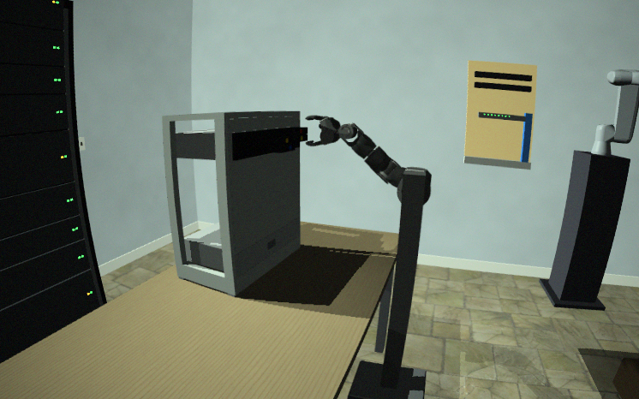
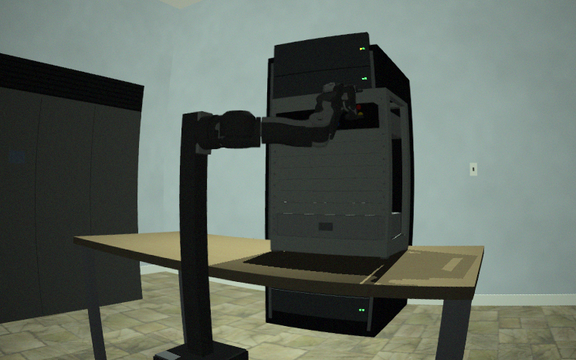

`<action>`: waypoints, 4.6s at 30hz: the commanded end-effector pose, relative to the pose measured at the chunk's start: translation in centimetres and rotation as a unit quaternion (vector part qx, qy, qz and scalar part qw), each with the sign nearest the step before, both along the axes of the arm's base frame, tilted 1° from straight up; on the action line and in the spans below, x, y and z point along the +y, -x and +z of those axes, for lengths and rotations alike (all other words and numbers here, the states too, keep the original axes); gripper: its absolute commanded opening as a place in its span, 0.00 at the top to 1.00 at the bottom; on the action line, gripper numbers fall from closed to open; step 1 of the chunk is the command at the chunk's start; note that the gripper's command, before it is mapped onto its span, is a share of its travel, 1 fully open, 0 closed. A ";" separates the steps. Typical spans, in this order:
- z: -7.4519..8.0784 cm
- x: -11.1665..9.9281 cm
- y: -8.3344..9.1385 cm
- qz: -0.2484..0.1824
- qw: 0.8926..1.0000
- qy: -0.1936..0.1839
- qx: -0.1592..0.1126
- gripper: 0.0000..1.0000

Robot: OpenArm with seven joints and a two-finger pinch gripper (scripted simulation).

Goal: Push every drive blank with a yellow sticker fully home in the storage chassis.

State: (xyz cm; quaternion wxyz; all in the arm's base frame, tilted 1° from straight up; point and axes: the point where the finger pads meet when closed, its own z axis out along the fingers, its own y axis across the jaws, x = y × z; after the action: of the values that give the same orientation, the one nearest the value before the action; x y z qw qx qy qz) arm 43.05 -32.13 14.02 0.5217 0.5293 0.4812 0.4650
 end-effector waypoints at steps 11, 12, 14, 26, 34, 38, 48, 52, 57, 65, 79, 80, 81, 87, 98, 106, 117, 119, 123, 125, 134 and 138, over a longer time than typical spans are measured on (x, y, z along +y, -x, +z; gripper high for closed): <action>0.3 0.0 0.1 0.002 1.000 0.000 -0.004 1.00; 0.3 0.0 0.1 0.002 1.000 0.000 -0.004 1.00; 0.3 0.0 0.1 0.002 1.000 0.000 -0.004 1.00; 0.3 0.0 0.1 0.002 1.000 0.000 -0.004 1.00; 0.2 1.0 0.4 0.002 1.000 0.001 -0.005 1.00; 0.1 2.0 0.7 0.002 1.000 0.001 -0.005 1.00; -0.9 9.8 3.2 0.002 1.000 0.000 -0.005 1.00; -1.1 11.3 3.7 0.002 1.000 0.000 -0.005 1.00; -1.1 11.3 3.7 0.001 1.000 0.000 -0.004 1.00; -1.2 10.9 -0.5 0.001 1.000 0.000 -0.004 1.00; -1.2 10.7 -2.8 0.002 1.000 0.000 -0.004 1.00; -1.2 10.7 -2.8 0.002 1.000 0.000 -0.004 1.00; -1.2 10.7 -2.8 0.002 1.000 0.000 -0.004 1.00; -1.2 10.7 -2.8 0.002 1.000 0.000 -0.004 1.00; -1.1 10.7 -2.8 0.001 1.000 0.000 -0.004 1.00; -1.1 10.7 -2.8 0.001 1.000 0.000 -0.004 1.00; -1.1 10.5 -3.6 0.001 1.000 -0.001 -0.003 1.00; -1.2 10.5 -3.8 0.001 1.000 -0.001 -0.003 1.00; -1.1 10.5 -3.8 0.001 1.000 0.000 -0.003 1.00; -1.1 10.5 -3.8 0.001 1.000 0.000 -0.003 1.00; -1.0 10.5 -4.6 0.001 1.000 -0.001 -0.003 1.00; -1.0 10.5 -4.8 0.001 1.000 0.000 -0.003 1.00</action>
State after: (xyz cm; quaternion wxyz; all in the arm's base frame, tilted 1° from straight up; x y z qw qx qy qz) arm 47.95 -21.77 12.35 0.5161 0.5364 0.4835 0.4606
